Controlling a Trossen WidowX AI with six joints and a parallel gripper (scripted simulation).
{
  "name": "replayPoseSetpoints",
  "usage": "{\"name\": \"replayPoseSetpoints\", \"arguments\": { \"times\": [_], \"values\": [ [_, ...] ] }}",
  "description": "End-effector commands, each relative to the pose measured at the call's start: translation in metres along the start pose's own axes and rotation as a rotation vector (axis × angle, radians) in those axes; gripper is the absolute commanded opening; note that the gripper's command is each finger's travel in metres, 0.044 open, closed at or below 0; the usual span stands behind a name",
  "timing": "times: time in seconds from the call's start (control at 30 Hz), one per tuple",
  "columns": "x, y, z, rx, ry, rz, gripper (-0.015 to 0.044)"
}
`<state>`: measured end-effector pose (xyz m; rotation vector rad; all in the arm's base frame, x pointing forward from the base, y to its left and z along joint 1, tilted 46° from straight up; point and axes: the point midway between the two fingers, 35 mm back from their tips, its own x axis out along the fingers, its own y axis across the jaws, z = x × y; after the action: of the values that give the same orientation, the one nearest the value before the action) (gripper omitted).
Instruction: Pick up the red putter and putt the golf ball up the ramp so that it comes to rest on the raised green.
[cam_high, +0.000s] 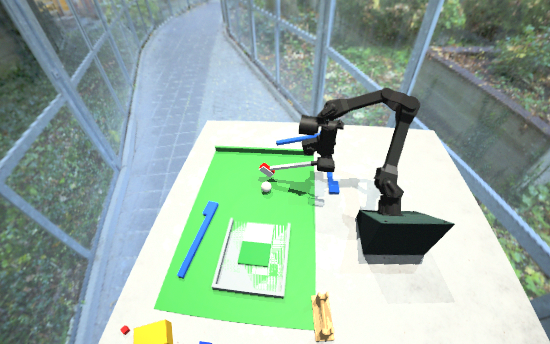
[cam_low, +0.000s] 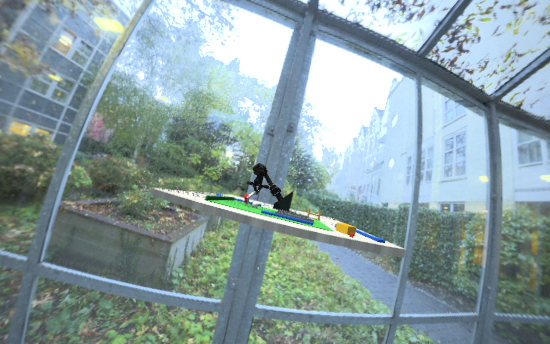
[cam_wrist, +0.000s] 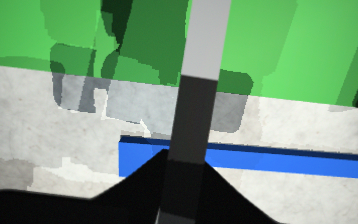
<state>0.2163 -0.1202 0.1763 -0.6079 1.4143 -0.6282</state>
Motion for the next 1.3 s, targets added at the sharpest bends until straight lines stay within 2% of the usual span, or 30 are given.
{"name": "replayPoseSetpoints", "arguments": {
  "times": [0.0, 0.57, 0.9, 1.27],
  "values": [
    [0.005, 0.000, -0.001, -0.002, -0.006, 0.001, 0.0000],
    [0.013, -0.002, -0.001, 0.001, 0.000, -0.005, 0.0000],
    [0.015, -0.030, -0.001, -0.001, -0.007, -0.002, 0.0000],
    [0.015, -0.030, -0.001, -0.001, -0.007, -0.002, 0.0000]
  ]
}}
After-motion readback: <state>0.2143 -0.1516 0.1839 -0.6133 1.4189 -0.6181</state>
